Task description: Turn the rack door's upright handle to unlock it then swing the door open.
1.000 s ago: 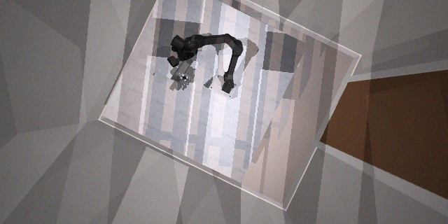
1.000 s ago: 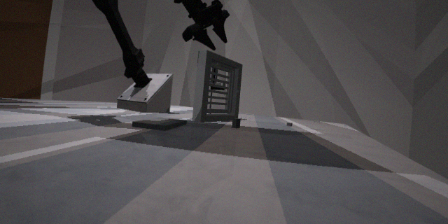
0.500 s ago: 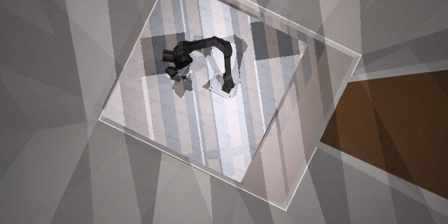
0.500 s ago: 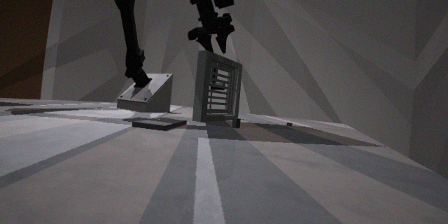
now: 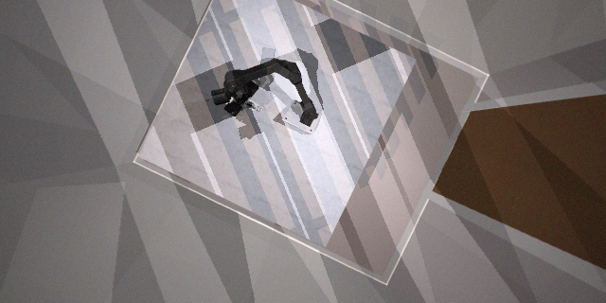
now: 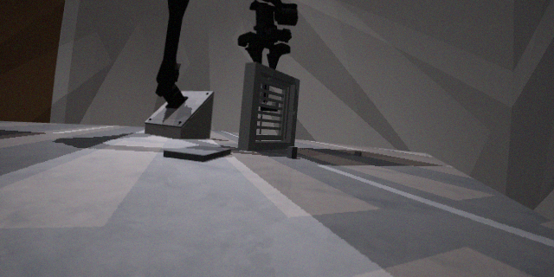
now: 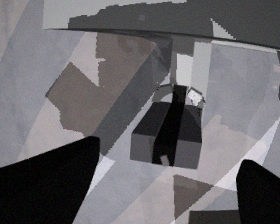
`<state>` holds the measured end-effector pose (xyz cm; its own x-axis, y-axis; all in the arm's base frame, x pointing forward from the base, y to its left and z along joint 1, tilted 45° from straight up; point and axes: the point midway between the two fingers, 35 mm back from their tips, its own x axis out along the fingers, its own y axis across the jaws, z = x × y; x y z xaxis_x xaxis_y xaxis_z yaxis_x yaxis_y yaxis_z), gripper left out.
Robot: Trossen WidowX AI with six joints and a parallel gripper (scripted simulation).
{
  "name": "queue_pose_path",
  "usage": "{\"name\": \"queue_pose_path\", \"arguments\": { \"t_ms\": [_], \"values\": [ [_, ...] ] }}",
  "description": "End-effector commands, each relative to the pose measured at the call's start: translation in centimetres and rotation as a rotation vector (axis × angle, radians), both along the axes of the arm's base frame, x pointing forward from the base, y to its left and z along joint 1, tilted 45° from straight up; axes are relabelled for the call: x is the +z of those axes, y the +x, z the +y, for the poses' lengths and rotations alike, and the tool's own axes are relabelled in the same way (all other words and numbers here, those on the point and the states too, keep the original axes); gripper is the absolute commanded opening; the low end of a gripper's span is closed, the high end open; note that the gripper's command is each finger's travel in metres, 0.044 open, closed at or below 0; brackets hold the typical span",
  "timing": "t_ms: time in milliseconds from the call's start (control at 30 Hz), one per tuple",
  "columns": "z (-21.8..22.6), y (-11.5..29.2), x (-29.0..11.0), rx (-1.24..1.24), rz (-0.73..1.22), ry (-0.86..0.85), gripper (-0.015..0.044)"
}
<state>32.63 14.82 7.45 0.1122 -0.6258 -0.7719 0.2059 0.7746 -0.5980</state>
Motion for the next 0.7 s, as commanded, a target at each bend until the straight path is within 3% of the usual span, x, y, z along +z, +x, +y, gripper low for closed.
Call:
{"name": "queue_pose_path", "arguments": {
  "t_ms": [0, 667],
  "values": [
    [0.5, -0.4, -0.4, 0.004, 0.022, -0.076, 0.0284],
    [-0.6, -0.4, -2.1, 0.003, 0.054, -0.115, 0.0284]
  ]
}}
